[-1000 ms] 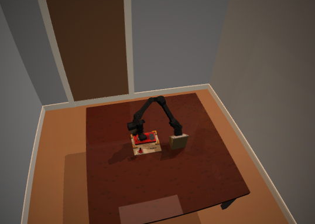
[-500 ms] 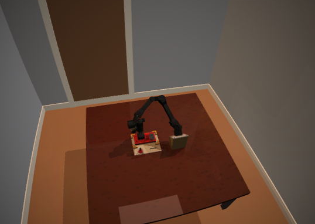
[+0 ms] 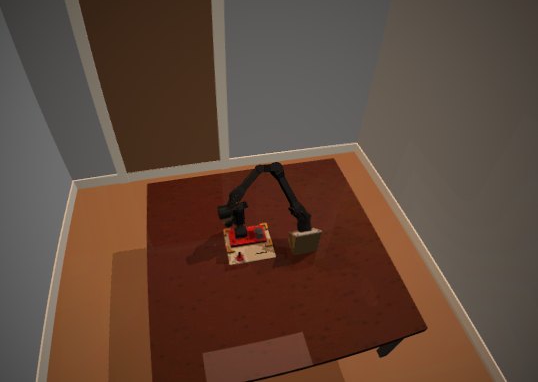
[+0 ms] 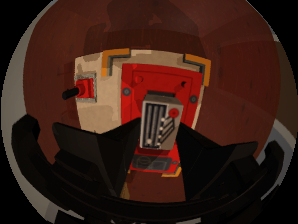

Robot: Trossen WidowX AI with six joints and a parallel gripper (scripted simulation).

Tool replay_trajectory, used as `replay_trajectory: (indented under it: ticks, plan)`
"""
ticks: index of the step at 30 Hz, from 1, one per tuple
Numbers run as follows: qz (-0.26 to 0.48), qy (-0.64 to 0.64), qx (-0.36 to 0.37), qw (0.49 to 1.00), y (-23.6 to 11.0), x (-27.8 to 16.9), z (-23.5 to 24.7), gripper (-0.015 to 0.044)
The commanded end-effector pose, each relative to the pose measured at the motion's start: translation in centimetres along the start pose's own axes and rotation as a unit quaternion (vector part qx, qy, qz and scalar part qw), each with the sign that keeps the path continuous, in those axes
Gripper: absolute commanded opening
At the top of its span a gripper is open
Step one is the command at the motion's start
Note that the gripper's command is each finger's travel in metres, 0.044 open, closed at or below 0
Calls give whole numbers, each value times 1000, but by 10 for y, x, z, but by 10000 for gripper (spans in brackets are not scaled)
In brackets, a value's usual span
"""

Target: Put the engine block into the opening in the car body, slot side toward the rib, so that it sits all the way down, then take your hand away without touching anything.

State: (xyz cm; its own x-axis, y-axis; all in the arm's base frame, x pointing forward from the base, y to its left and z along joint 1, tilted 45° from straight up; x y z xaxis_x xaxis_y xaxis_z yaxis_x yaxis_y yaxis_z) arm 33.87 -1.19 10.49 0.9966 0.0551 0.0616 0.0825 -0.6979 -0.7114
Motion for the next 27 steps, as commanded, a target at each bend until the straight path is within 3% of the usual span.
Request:
replay_trajectory:
  ticks: [1, 27]
  plan:
    - [0, 2, -1, 1000, 0, 0, 0, 159]
    - [0, -9, -1, 1000, 0, -1, -1, 159]
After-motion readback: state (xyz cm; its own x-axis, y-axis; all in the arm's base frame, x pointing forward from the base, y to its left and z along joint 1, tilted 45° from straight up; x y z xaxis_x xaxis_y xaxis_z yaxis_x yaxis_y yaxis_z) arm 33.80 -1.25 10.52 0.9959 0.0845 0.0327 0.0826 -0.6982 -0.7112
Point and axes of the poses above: the point midway between the two fingers, 35 mm back from their tips, its own y axis out along the fingers, its own z axis across the jaws, x = y × z, the point moved 5 cm from there along -y, back along the fingers, and after that the axes turned 1 degree about y, right-handed, at the moved point
